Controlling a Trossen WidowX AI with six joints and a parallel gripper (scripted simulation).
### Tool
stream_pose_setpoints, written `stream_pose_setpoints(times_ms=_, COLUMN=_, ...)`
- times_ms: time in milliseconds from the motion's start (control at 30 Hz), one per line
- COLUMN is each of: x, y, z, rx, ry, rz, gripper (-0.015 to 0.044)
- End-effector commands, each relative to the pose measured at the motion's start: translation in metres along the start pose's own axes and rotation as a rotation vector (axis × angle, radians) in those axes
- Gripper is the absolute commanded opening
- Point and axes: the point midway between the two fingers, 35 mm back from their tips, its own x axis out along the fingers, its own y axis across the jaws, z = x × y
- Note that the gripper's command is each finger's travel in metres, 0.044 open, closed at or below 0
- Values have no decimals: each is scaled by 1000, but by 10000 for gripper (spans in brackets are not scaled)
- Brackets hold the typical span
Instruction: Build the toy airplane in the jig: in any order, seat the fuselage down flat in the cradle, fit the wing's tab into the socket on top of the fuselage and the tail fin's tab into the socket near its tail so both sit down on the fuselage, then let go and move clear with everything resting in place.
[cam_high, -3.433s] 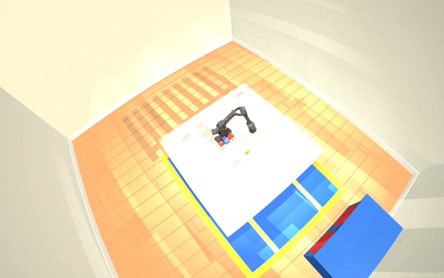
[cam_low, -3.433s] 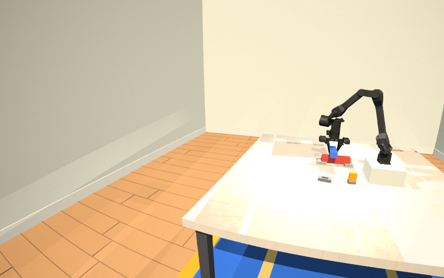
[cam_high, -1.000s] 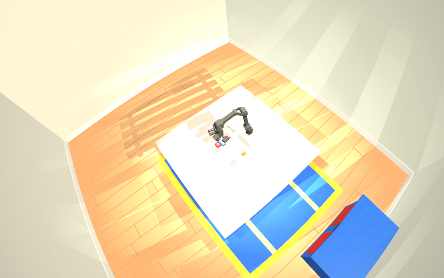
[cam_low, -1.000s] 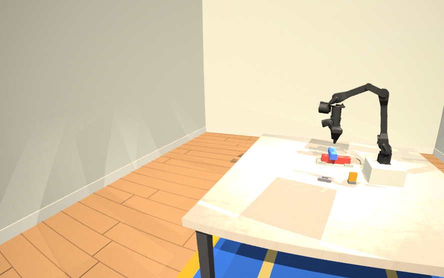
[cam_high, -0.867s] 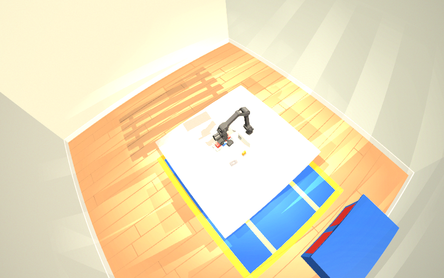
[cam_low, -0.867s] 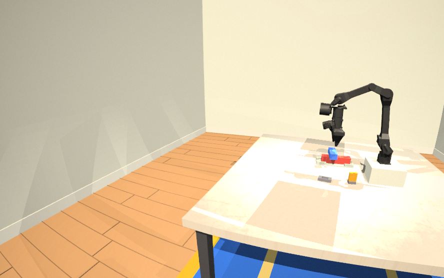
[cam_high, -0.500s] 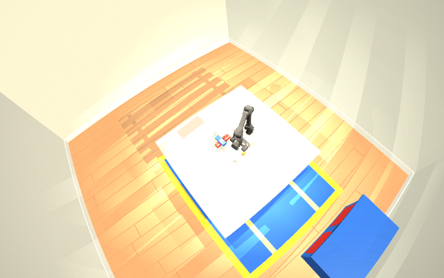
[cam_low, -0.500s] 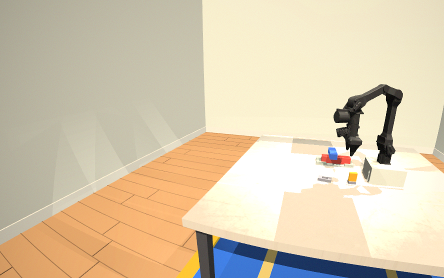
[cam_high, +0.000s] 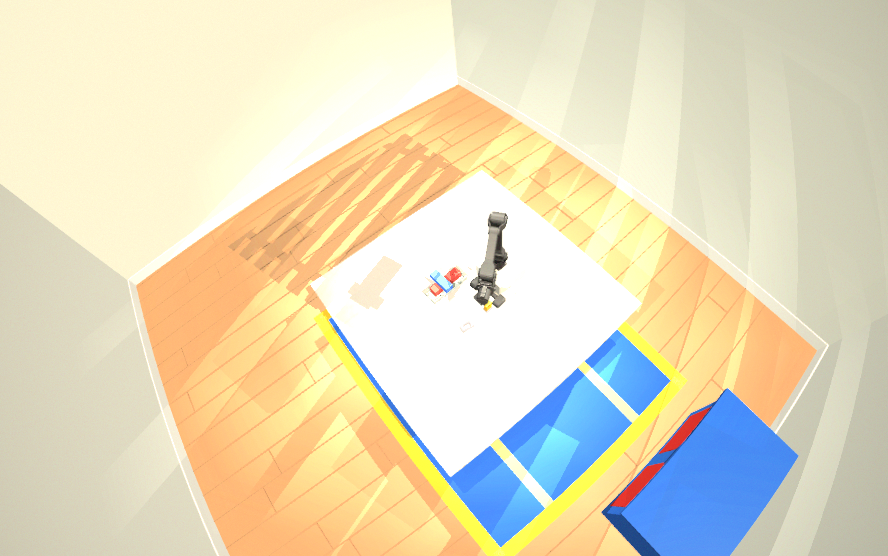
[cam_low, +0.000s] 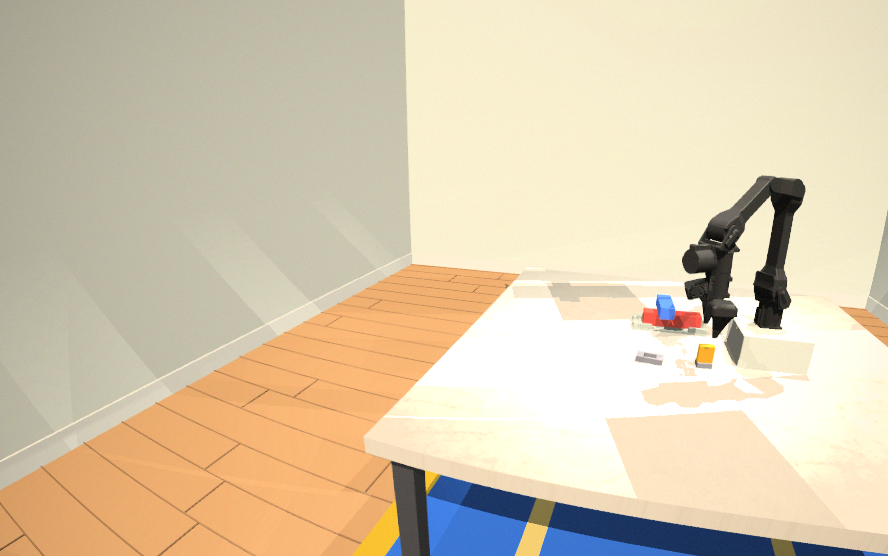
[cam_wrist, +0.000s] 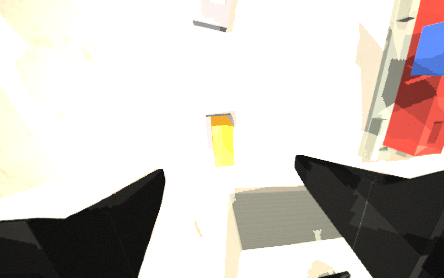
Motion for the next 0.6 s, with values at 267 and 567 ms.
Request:
stream_pose_setpoints(times_ms=267, x=26, y=0, z=-1, rx=5, ry=-4, rz=5, gripper=440)
stream_pose_setpoints(times_ms=567, x=40, y=1, z=0, rx=5, ry=-4, rz=5, gripper=440)
